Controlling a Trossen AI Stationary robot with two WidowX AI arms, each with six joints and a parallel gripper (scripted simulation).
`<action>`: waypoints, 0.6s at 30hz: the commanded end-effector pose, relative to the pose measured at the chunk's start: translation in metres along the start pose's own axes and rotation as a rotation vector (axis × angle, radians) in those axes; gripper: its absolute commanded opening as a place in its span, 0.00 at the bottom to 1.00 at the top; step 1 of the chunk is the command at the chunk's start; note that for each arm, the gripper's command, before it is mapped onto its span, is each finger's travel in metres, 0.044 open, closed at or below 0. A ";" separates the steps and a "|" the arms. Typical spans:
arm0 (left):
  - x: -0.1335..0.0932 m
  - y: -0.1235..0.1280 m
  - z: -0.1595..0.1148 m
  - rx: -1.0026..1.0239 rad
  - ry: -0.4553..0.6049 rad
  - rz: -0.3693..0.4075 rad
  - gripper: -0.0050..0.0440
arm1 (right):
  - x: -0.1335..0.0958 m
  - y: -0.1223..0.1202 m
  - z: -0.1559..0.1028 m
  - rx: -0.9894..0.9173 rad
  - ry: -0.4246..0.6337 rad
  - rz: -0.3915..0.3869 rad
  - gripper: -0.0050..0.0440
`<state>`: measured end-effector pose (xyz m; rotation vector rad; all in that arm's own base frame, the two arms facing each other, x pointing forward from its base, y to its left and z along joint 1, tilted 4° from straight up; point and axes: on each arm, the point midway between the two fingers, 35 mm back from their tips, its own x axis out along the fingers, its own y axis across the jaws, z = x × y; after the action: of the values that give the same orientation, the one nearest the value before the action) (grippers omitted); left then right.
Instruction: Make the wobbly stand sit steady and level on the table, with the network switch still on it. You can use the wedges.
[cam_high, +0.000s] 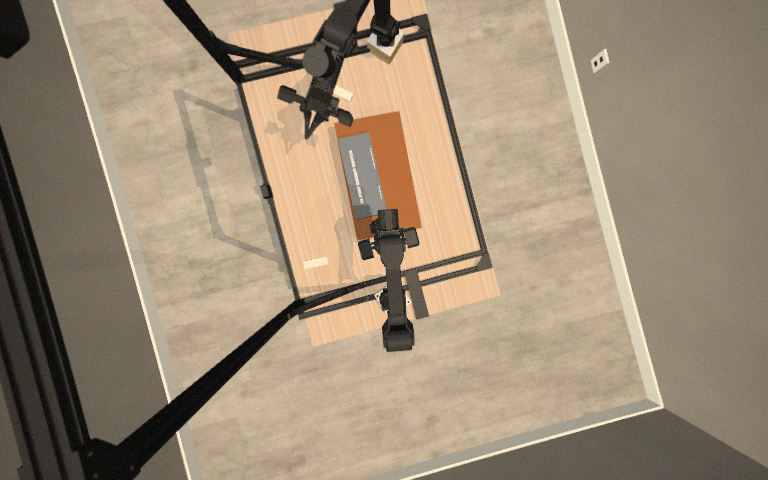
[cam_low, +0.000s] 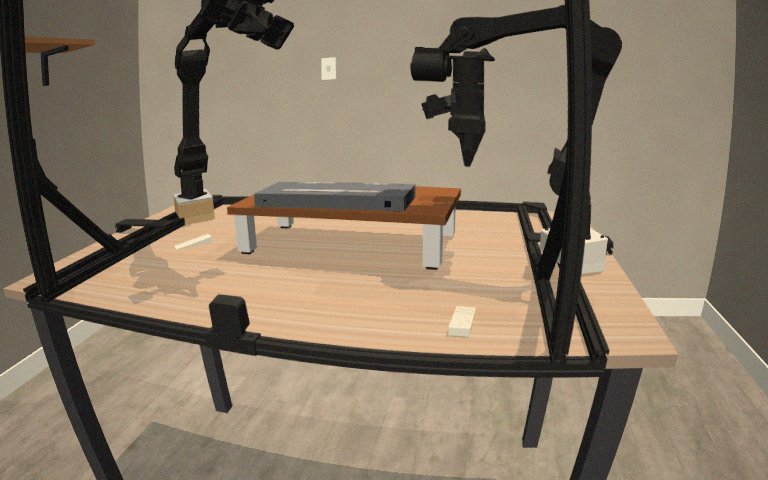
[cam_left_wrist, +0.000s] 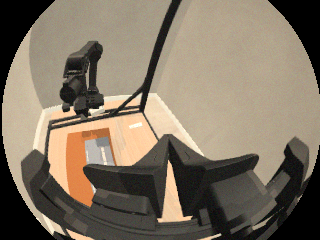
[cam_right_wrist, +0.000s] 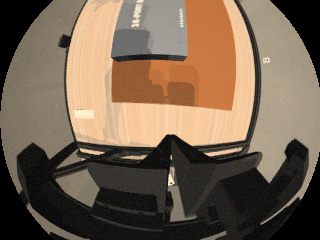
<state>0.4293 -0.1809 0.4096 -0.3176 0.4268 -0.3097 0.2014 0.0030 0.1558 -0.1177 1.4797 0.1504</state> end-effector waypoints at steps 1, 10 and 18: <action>0.022 0.016 -0.039 -0.028 0.133 0.053 0.10 | 0.000 0.000 0.000 0.000 0.000 0.000 0.10; 0.033 0.038 -0.093 -0.066 0.337 0.152 0.10 | 0.000 0.000 0.000 0.000 0.000 0.000 0.10; 0.032 0.070 -0.168 -0.128 0.624 0.306 0.10 | 0.000 0.000 0.000 0.000 0.000 0.000 0.10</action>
<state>0.4047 -0.1712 0.2562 -0.2757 1.0038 -0.1119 0.2014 0.0030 0.1558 -0.1177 1.4797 0.1504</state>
